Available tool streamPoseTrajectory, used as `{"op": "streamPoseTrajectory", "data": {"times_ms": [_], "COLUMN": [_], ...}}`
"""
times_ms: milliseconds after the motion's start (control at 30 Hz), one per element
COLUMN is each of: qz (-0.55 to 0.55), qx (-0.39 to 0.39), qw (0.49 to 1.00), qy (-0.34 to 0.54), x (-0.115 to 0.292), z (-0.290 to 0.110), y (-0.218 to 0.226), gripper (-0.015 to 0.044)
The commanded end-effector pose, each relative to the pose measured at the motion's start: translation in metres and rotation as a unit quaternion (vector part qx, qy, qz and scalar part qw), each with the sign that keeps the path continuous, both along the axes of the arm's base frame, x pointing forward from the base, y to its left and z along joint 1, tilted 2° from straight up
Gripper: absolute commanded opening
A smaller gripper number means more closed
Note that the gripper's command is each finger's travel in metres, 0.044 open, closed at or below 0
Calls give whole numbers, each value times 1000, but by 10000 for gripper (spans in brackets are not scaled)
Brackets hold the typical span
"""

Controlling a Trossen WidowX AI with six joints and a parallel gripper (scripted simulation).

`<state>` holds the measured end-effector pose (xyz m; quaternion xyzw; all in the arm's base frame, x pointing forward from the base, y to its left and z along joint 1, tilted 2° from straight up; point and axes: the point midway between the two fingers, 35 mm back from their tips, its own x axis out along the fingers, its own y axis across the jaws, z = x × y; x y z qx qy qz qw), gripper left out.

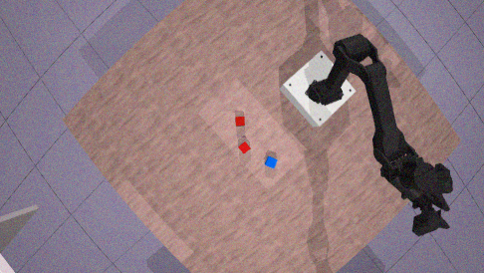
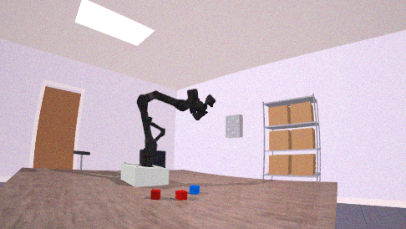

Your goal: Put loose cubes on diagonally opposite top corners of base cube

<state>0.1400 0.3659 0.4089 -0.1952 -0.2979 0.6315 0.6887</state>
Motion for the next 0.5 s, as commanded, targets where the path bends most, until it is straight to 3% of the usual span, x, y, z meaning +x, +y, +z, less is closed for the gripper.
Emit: {"op": "streamPoseTrajectory", "data": {"times_ms": [0,467], "qz": [-48,-200], "qx": [-38,-177], "qw": [998,963], "qy": [1,17], "x": [33,142], "z": [-20,-92], "y": [-1,-42], "gripper": [265,265]}}
